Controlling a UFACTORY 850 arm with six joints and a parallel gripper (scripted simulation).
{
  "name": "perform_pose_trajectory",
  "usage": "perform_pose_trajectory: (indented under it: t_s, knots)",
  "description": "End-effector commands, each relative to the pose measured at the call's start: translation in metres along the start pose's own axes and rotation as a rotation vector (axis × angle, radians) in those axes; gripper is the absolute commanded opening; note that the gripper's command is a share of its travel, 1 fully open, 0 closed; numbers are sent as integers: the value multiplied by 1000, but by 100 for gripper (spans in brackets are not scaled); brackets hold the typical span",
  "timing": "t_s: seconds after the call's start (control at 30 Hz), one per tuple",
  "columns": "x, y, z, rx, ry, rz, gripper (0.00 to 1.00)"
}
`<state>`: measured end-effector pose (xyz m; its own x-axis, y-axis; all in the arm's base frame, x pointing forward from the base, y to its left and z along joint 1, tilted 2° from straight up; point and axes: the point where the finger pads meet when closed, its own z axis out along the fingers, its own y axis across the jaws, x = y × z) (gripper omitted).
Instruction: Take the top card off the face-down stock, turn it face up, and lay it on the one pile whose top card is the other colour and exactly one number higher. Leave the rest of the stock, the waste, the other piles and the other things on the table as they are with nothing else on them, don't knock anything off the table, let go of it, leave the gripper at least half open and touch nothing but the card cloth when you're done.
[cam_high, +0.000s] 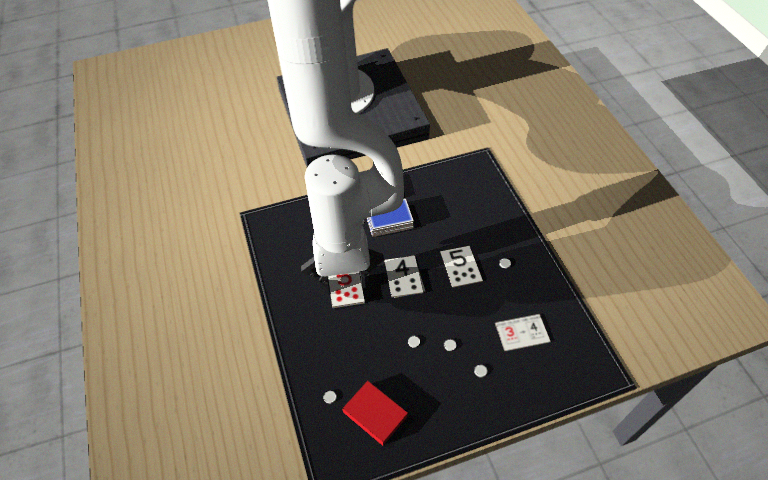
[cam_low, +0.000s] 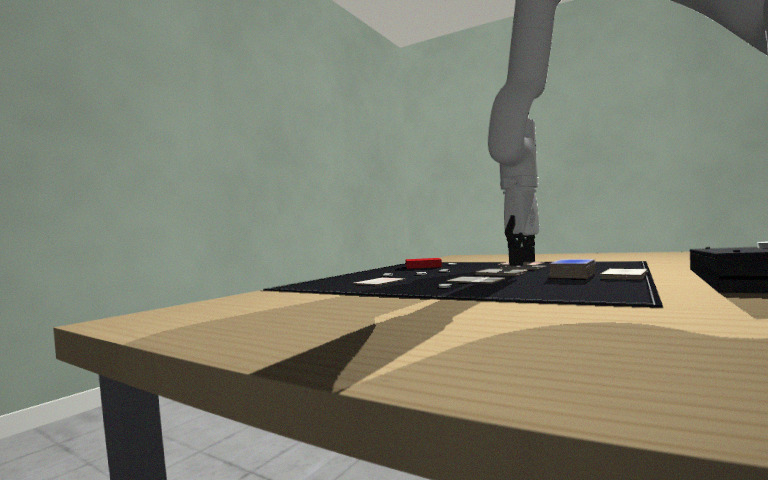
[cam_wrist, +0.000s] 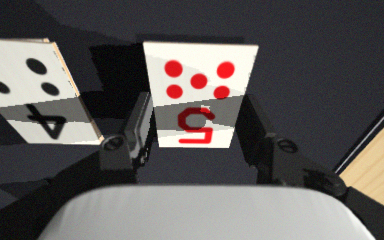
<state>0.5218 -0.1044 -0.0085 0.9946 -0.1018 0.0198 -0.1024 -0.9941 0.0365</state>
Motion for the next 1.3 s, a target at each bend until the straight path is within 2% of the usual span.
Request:
perform_pose_trajectory:
  t_s: [0.0,0.53,0.57,1.27]
  knots:
    - [1,0,2,0,2,0,61]
    - [1,0,4,0,2,0,61]
    - [1,0,4,0,2,0,86]
    - [1,0,4,0,2,0,86]
